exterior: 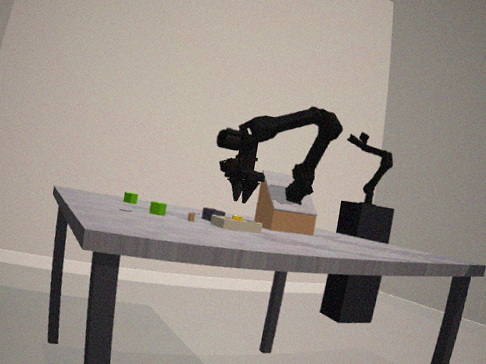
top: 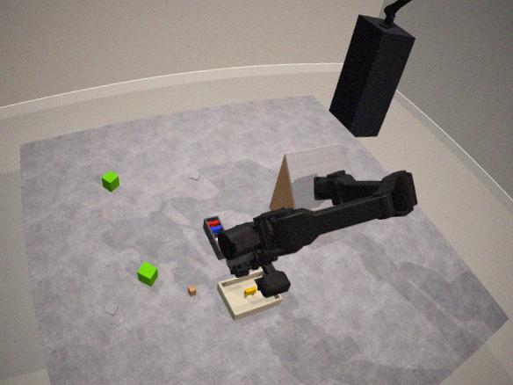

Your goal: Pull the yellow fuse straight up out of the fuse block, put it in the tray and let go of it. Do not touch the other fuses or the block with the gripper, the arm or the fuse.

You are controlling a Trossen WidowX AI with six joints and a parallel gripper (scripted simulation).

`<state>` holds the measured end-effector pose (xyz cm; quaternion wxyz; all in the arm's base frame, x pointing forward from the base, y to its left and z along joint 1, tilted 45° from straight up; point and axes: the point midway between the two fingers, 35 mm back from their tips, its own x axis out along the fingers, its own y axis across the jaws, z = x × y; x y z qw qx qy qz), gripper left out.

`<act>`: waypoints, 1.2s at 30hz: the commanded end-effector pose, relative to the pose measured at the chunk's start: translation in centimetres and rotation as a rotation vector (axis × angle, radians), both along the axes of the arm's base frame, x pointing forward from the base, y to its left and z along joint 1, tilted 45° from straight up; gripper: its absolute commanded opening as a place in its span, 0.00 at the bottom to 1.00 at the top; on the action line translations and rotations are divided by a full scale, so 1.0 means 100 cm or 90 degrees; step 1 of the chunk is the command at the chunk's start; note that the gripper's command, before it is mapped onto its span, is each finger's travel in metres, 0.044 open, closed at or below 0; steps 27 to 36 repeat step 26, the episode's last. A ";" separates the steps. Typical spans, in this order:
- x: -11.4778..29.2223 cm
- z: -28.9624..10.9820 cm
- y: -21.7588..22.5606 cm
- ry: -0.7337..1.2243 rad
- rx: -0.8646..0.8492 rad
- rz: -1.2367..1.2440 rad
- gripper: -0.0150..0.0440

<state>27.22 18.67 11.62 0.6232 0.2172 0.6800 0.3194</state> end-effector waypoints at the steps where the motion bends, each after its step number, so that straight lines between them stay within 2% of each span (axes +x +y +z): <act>1: 0.001 0.010 -0.005 -0.008 0.004 0.003 0.81; 36: 0.001 0.007 -0.005 -0.003 0.001 0.001 0.81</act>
